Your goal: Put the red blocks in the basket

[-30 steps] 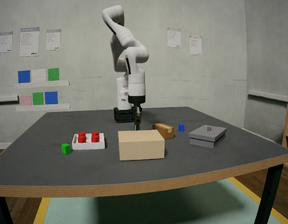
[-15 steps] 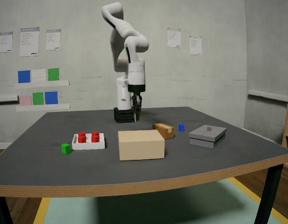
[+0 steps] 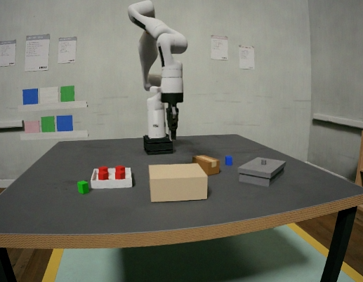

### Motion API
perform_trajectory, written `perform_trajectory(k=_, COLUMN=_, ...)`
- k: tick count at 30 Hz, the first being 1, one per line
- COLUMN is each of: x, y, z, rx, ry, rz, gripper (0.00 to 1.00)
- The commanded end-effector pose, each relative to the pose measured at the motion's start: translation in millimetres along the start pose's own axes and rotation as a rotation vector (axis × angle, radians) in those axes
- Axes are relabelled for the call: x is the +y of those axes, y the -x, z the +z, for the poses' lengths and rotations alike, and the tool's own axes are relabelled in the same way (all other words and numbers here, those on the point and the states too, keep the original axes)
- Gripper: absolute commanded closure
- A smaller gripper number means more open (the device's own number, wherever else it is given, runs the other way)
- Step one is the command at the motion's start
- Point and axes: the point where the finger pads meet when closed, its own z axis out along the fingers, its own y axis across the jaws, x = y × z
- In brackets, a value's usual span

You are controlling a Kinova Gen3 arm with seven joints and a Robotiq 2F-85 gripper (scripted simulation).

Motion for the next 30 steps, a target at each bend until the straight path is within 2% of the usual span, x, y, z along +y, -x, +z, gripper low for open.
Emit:
perform_trajectory(k=1, x=-1, y=0, z=-7.7, rx=0.0, ry=-0.002, rz=0.0, gripper=0.7)
perform_trajectory(k=16, x=0, y=0, z=-14.9, rx=0.0, ry=-0.002, rz=0.0, gripper=0.7)
perform_trajectory(k=18, x=11, y=3, z=-21.5, rx=-0.001, ry=-0.002, rz=0.0, gripper=0.7)
perform_trajectory(k=22, x=53, y=9, z=-42.3, rx=-0.001, ry=-0.002, rz=0.0, gripper=0.7)
perform_trajectory(k=30, x=58, y=9, z=-44.2, rx=0.0, ry=-0.002, rz=0.0, gripper=0.7)
